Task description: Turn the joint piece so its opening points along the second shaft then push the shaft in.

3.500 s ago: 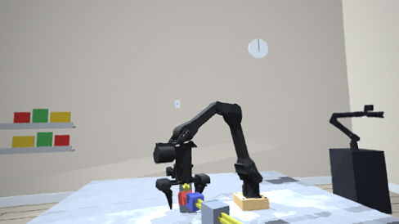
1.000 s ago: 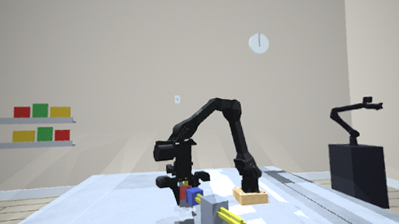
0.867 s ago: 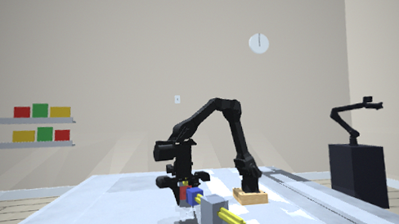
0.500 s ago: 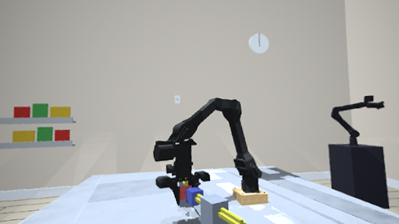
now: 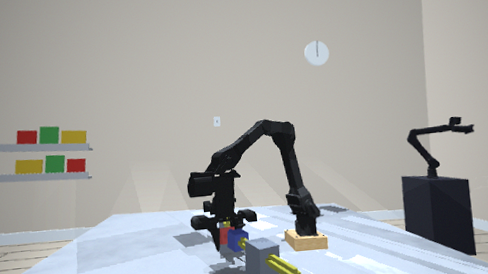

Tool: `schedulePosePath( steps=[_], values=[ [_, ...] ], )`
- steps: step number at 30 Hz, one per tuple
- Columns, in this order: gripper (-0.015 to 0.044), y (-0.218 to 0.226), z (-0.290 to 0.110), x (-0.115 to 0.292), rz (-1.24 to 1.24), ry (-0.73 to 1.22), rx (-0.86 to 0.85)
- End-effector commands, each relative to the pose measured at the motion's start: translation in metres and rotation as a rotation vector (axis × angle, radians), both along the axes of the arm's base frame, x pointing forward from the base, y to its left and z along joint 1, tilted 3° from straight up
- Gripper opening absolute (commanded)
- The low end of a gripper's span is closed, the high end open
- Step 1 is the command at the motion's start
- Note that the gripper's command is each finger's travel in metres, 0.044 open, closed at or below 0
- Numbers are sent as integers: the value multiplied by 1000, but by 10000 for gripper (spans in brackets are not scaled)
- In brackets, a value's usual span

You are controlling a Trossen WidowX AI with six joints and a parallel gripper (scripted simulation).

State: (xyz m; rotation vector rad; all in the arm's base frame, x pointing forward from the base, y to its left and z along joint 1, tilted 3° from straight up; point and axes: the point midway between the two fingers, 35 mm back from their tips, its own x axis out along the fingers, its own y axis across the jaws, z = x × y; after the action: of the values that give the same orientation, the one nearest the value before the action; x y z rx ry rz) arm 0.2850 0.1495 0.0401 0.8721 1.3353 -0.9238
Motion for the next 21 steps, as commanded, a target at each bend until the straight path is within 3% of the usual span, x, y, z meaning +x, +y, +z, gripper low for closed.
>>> schedulePosePath(
  steps=[1,12,17,21],
  values=[
    [182,1,0,0,-6,1,3],
    [147,0,0,0,0,0,0],
    [16,0,0,0,0,0,0],
    [0,0,0,0,0,0,0]
  ],
)
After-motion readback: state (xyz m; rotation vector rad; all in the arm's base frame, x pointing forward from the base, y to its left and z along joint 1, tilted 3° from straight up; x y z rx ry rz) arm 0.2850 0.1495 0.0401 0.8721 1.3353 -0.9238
